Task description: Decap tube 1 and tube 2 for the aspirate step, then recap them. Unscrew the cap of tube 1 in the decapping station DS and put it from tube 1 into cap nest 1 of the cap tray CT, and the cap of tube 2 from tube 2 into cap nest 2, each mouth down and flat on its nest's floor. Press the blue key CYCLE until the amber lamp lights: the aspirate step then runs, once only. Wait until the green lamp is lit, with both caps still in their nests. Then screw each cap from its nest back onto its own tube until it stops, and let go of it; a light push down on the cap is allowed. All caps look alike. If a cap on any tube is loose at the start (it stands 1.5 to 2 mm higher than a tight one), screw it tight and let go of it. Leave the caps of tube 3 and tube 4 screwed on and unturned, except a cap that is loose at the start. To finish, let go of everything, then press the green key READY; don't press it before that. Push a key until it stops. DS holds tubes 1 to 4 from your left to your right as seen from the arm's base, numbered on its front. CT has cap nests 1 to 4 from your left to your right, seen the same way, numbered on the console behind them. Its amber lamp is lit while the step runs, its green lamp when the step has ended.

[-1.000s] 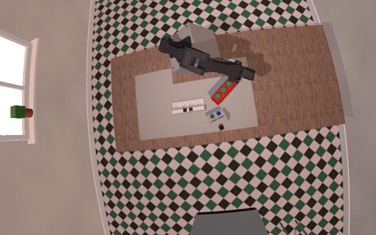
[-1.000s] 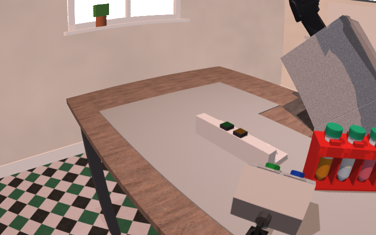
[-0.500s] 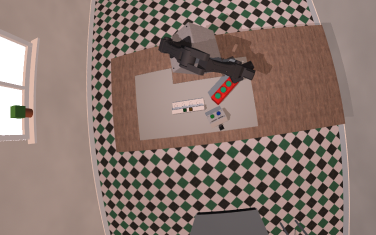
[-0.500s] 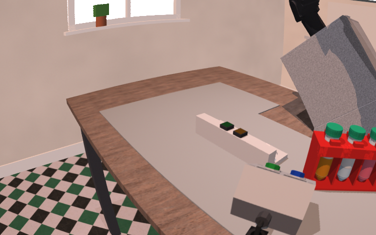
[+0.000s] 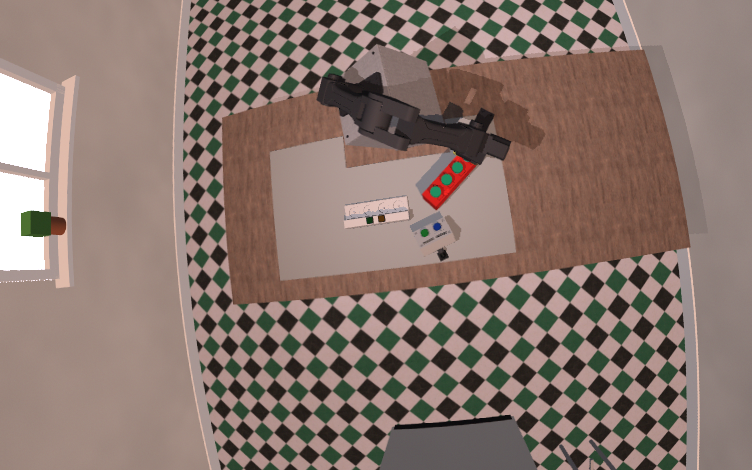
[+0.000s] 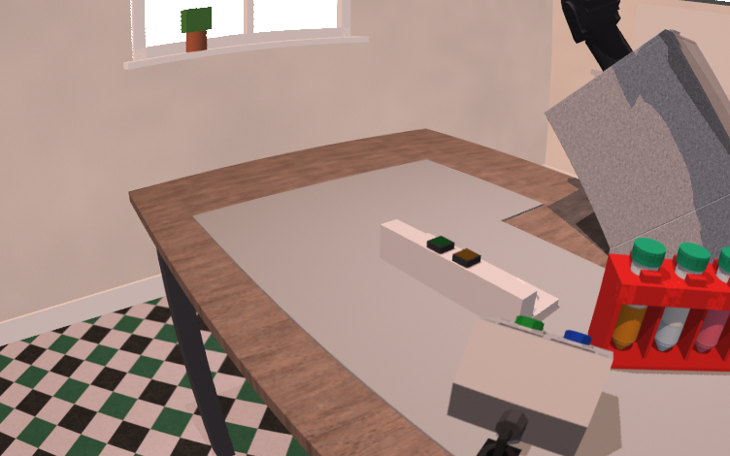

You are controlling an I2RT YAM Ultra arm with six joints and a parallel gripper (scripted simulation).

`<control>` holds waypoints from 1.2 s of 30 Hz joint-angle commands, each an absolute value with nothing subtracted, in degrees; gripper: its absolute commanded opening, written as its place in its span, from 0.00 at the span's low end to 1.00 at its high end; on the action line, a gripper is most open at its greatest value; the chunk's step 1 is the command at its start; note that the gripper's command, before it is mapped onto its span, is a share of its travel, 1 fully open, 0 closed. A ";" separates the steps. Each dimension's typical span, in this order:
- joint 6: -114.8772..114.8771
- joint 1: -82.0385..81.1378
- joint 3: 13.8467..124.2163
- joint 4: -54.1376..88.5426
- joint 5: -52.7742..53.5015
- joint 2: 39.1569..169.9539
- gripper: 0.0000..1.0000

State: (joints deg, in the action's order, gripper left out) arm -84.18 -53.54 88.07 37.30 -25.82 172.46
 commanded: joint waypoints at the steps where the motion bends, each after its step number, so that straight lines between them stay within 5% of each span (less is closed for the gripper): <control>1: -97.50 -53.76 88.24 37.32 -26.03 172.02 0.00; 9: -99.82 -53.76 88.24 37.33 -26.03 172.01 0.00; 10: -99.83 -53.76 88.23 37.33 -26.03 172.01 0.49; 22: -99.83 -53.76 88.23 37.32 -26.03 172.01 0.49; 36: -56.87 -53.74 88.22 37.29 -26.04 172.03 0.49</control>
State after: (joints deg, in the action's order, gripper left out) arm -67.13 -53.52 88.05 37.32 -26.09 172.48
